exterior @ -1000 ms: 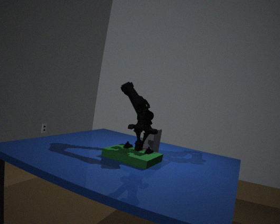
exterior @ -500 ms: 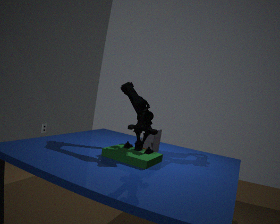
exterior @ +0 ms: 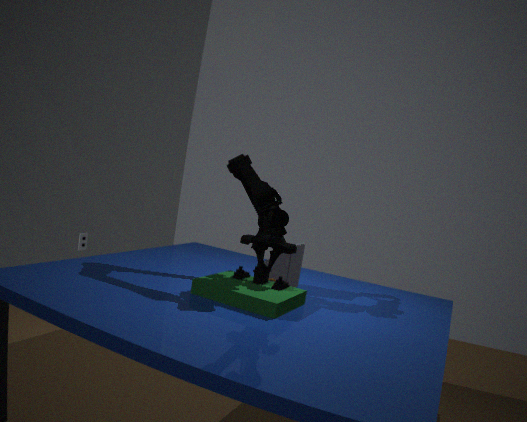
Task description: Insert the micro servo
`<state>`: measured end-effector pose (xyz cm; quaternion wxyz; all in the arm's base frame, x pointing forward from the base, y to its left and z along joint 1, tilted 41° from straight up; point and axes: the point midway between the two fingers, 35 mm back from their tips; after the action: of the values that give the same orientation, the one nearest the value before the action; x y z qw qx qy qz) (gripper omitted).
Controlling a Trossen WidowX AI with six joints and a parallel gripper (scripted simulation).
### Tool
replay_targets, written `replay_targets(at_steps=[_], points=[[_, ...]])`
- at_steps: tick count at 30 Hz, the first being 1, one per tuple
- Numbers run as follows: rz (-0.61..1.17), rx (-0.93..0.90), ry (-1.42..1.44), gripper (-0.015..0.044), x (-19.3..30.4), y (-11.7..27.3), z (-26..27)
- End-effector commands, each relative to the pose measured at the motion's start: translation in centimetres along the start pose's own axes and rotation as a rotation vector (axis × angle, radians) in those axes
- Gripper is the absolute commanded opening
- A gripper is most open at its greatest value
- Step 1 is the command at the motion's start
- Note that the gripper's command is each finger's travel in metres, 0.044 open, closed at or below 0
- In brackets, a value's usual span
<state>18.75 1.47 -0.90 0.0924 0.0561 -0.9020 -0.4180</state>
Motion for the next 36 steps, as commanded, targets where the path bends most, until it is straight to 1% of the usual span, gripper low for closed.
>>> replay_targets(at_steps=[1,28,36], points=[[-0.003,0.002,-0.007,0.0,-0.17,-0.56,-0.03],[-0.003,0.002,-0.007,0.0,-0.17,-0.56,-0.03],[-0.003,0.003,-0.007,0.0,-0.17,-1.13,-0.04]])
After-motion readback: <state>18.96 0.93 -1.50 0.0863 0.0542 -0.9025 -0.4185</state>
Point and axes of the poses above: the point midway between the two fingers, 35 mm back from their tips, its own y axis back along the fingers, its own z axis across the jaws, x = y × z, and after that the axes turned 13 degrees about y, right-handed
